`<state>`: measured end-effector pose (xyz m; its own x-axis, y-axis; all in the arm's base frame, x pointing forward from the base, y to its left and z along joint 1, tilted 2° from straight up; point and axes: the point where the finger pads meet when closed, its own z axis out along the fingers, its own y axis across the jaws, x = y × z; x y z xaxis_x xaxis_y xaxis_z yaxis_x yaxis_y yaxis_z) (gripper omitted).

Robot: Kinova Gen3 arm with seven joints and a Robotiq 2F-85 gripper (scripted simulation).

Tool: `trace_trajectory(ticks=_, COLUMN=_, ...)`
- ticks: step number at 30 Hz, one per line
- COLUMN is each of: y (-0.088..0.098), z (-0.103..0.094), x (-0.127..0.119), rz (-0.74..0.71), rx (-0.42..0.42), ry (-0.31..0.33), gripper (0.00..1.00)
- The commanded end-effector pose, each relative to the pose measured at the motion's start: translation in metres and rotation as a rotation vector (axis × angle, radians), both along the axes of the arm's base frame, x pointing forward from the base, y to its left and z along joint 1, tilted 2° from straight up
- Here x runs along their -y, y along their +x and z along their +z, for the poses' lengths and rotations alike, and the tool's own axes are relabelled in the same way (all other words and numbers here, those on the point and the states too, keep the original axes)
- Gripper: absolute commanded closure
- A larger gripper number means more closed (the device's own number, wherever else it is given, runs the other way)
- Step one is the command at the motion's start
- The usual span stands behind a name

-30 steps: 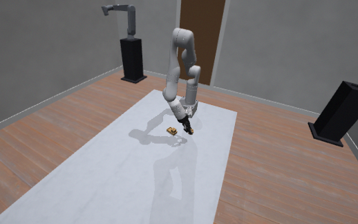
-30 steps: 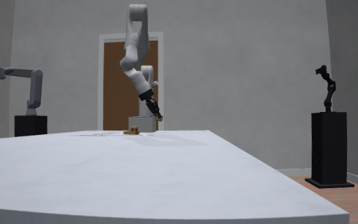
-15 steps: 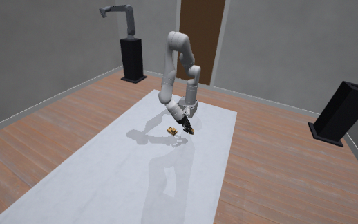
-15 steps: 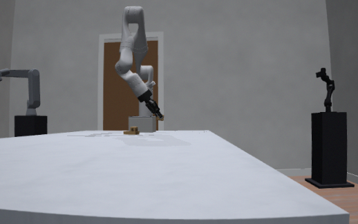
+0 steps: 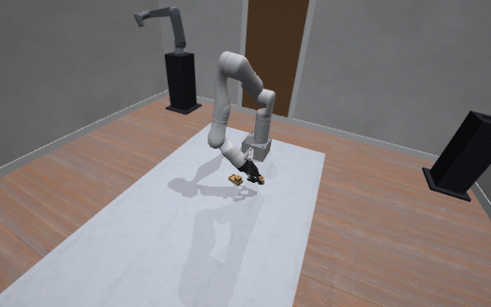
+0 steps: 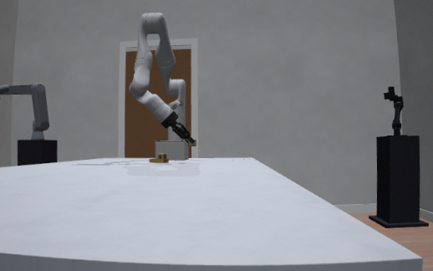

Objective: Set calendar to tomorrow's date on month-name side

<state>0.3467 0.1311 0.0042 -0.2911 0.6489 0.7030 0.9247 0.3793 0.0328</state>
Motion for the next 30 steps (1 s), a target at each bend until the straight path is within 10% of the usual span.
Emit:
trace_trajectory(ticks=1, y=-0.0001, z=-0.0007, x=0.0009, rz=-0.003, rx=-0.002, ry=0.001, gripper=0.74)
trace_trajectory(ticks=30, y=0.0002, z=-0.0102, x=0.0008, rz=-0.003, rx=-0.002, ry=0.001, gripper=0.74)
